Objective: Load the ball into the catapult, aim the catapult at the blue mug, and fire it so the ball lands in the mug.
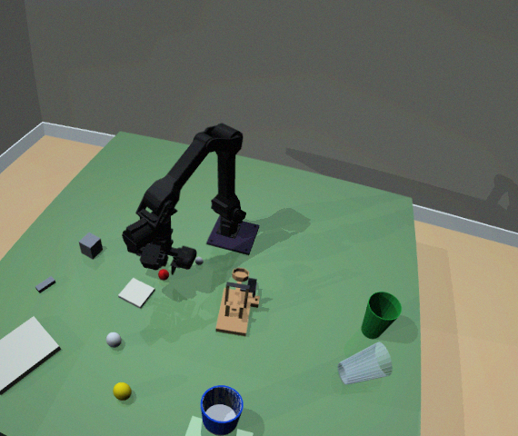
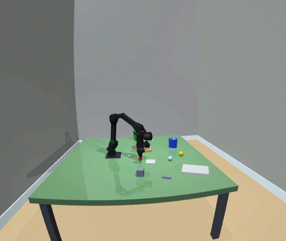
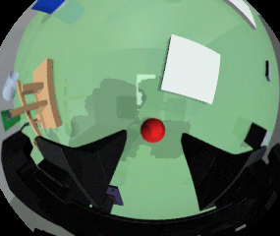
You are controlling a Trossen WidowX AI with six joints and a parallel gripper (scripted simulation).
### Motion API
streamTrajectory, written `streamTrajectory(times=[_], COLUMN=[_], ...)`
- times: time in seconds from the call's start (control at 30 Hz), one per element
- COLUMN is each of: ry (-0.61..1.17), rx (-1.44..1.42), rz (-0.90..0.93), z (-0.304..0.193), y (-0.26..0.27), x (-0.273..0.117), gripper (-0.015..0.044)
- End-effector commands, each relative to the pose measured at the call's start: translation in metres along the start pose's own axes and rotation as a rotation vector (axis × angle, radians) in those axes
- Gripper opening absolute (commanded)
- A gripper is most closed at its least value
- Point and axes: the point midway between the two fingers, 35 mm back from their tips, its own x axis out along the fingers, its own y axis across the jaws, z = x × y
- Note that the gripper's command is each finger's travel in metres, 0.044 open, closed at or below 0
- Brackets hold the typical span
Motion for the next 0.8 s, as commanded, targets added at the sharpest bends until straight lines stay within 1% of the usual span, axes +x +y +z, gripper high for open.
streamTrajectory(times=[0.0,0.4,0.6,0.77], ry=[0.012,0.012,0.012,0.012], rx=[-0.003,-0.003,-0.003,-0.003], rz=[0.006,0.006,0.006,0.006], z=[-0.002,-0.003,-0.003,-0.003], y=[0.001,0.001,0.001,0.001], x=[0.011,0.027,0.027,0.027], gripper=[0.03,0.03,0.0142,0.0109])
